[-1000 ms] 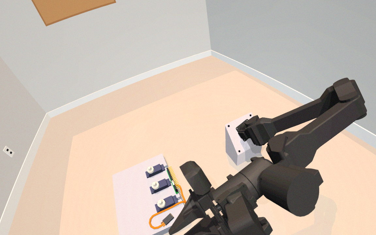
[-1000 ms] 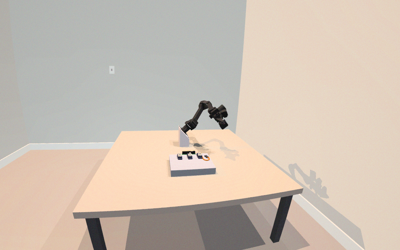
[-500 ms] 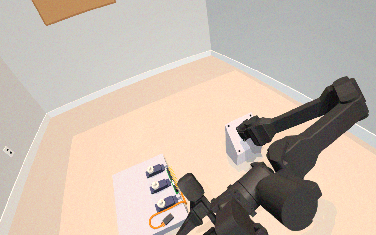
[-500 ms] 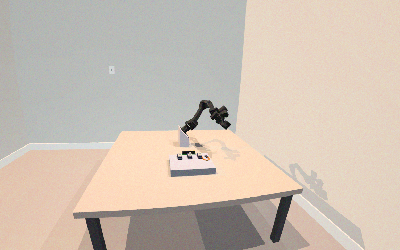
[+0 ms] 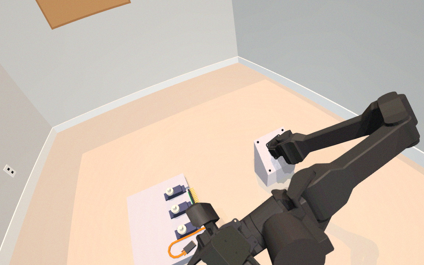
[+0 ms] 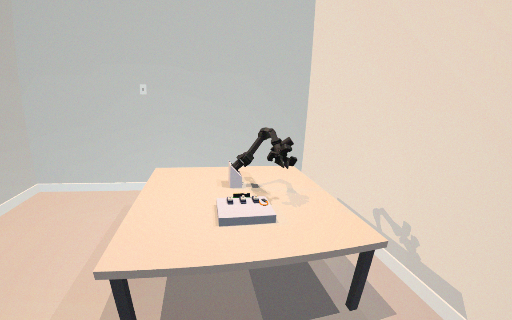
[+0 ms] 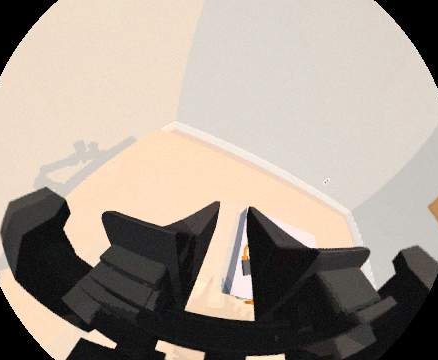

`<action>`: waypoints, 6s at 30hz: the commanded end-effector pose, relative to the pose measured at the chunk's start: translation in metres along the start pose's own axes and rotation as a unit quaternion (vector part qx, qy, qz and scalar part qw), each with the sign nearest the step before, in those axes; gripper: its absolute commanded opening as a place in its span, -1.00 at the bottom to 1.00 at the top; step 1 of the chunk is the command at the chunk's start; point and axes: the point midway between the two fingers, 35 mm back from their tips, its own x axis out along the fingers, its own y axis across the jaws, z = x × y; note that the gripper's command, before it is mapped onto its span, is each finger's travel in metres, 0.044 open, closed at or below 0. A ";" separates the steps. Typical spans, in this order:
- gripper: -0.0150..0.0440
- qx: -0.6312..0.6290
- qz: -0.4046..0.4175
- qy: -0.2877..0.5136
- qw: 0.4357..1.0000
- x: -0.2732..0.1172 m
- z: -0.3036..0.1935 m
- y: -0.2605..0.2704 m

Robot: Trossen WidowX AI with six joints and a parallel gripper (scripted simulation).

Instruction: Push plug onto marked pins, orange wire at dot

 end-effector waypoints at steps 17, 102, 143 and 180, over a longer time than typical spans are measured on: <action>-0.10 0.262 -0.051 0.126 0.956 0.036 -0.027 -0.017; -0.10 0.840 -0.515 0.166 0.020 0.100 -0.133 -0.085; -0.49 0.840 -0.515 0.166 0.020 0.100 -0.131 -0.085; -0.49 0.755 -0.403 0.361 0.370 0.055 -0.139 -0.128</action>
